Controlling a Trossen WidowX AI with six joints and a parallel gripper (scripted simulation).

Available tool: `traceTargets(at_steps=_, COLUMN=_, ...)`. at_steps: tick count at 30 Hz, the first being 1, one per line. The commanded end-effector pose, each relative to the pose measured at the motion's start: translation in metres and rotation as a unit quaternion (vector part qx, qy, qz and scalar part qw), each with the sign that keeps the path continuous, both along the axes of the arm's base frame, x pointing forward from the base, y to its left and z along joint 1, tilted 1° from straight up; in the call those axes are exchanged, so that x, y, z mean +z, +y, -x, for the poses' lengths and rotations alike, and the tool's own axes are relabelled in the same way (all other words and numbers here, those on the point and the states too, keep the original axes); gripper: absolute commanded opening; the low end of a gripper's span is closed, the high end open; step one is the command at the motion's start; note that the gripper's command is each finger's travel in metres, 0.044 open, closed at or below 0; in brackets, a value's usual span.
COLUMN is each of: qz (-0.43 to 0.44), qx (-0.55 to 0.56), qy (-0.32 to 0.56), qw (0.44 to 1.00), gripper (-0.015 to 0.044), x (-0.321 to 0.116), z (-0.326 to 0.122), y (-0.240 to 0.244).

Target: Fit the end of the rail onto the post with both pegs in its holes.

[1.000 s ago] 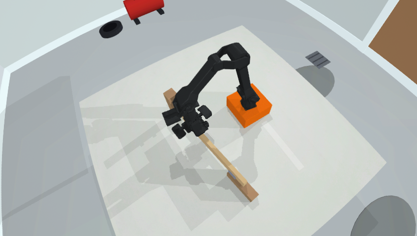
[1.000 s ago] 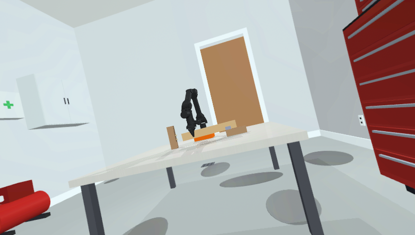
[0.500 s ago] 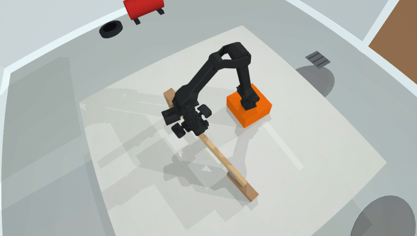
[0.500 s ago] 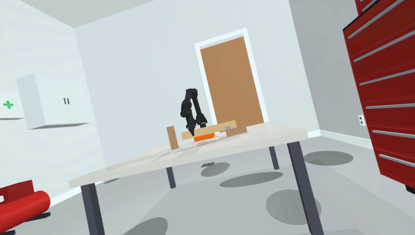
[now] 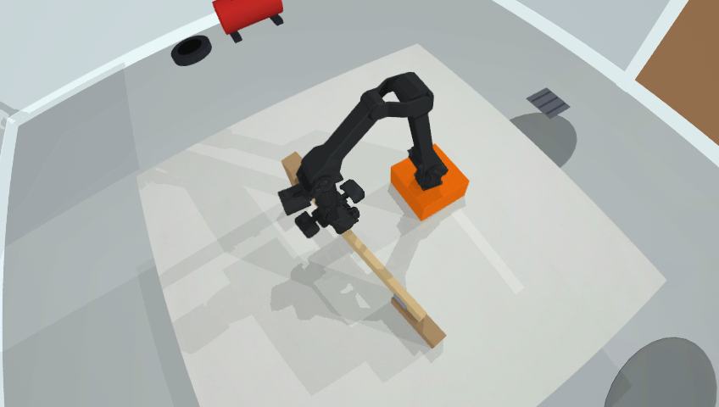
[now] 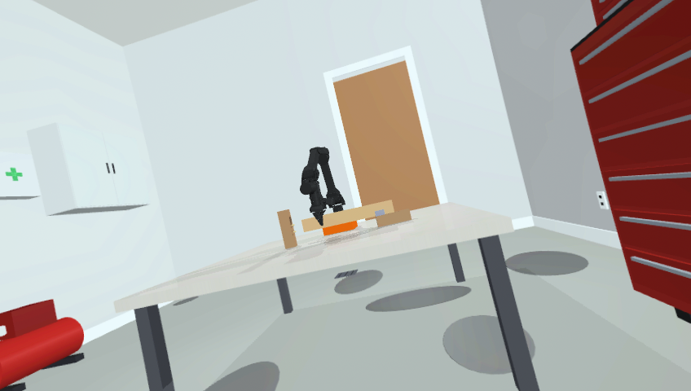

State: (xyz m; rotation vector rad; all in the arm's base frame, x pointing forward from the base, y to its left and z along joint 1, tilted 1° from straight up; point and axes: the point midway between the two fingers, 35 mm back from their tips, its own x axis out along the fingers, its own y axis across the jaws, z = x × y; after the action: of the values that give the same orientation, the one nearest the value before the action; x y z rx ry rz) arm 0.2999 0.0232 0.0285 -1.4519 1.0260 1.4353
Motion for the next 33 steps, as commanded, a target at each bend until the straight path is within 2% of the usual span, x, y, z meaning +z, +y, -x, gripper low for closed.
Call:
traceTargets(at_steps=1, qz=-0.004, qx=-0.001, qy=-0.004, qw=1.0, gripper=0.0, x=-0.0004, z=-0.0012, y=0.001)
traceTargets(at_steps=33, qz=-0.004, qx=-0.001, qy=-0.004, qw=1.0, gripper=0.0, x=-0.0006, z=0.0012, y=0.0002)
